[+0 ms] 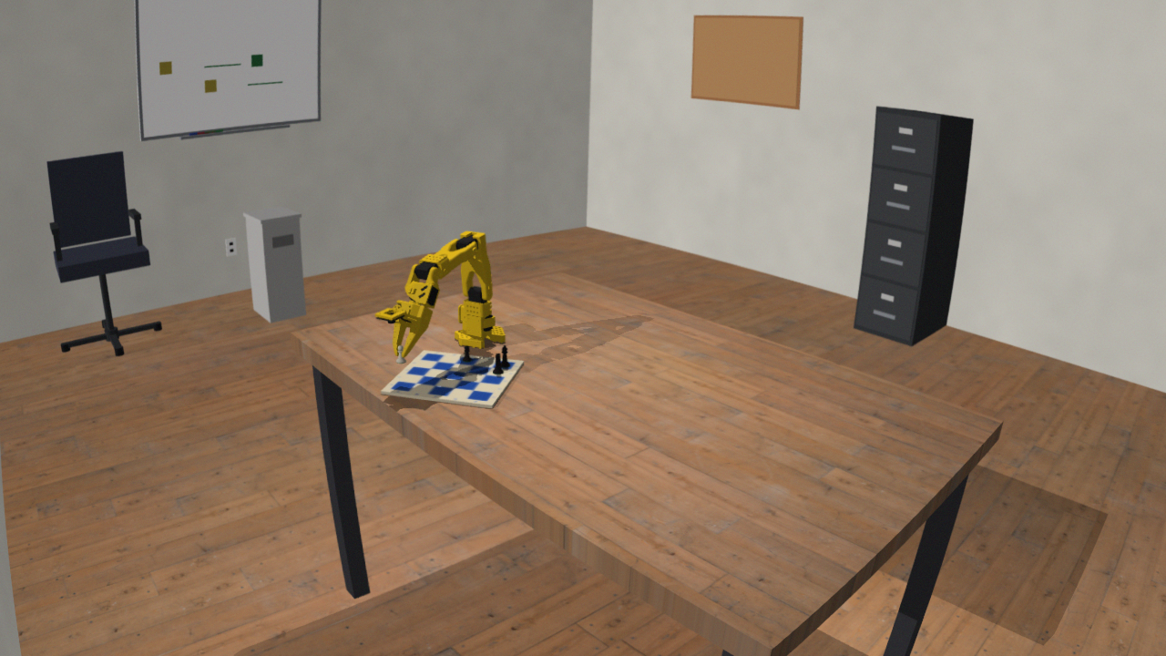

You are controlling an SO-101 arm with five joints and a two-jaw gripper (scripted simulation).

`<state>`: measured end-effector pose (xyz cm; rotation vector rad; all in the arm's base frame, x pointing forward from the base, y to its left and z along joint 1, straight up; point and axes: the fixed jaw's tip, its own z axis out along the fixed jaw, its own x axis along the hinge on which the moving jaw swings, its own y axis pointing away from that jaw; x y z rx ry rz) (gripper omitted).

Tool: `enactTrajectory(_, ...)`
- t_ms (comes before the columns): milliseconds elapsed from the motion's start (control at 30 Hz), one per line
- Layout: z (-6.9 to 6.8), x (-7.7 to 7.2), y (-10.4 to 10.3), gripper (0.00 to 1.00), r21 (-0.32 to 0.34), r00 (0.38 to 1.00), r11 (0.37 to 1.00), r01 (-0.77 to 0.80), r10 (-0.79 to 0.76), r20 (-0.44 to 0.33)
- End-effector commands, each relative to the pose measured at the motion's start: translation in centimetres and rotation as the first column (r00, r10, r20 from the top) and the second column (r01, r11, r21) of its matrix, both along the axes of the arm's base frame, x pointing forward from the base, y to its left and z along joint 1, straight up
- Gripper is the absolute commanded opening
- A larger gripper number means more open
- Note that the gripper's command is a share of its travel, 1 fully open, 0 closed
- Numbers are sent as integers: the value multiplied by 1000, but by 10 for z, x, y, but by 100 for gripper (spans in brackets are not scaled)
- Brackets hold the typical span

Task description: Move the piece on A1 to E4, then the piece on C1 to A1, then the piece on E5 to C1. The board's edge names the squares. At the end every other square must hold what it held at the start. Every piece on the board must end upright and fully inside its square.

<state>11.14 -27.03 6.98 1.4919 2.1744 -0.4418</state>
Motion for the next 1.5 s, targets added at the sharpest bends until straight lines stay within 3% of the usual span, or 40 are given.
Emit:
enactTrajectory(0,-5,1,3,0,15,1000,1000,-12,12,-9)
enactTrajectory(633,-15,1,3,0,15,1000,1000,-12,12,-9)
enactTrajectory(1467,-44,1,2,0,16,1000,1000,-12,12,-9)
